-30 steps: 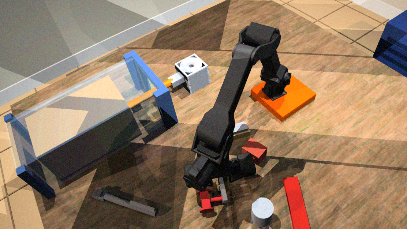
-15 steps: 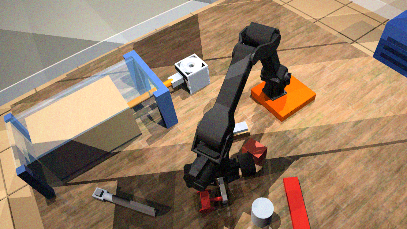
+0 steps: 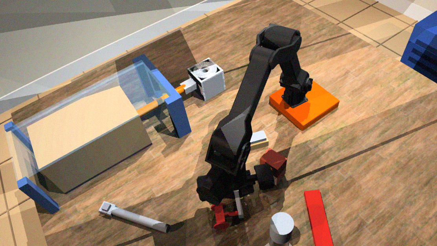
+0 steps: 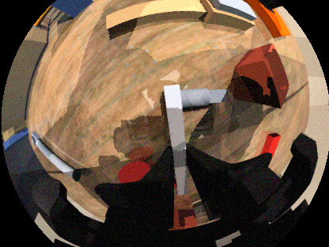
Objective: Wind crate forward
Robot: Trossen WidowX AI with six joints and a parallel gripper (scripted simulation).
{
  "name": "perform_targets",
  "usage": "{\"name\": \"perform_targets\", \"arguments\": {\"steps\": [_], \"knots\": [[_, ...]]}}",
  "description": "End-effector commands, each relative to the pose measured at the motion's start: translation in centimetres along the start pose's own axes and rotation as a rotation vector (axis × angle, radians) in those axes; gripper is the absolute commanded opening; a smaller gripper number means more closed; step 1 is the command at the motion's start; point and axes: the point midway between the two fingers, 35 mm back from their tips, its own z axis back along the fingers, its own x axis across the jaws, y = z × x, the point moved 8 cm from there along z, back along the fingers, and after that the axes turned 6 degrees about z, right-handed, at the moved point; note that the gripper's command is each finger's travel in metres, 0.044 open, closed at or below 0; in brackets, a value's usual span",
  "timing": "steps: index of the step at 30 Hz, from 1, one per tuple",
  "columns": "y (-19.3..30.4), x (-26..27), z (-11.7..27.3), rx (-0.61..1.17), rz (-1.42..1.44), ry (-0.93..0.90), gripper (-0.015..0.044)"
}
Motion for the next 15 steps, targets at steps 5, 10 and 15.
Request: {"name": "perform_targets", "arguments": {"steps": [5, 10, 15], "knots": [[0.0, -0.1, 0.0, 0.001, 0.002, 0.003, 0.0], [0.4, 0.3, 2.1, 0.001, 0.002, 0.002, 0.0], [0.8, 0.8, 8.2, -0.001, 0.001, 0.001, 0.0]]}}
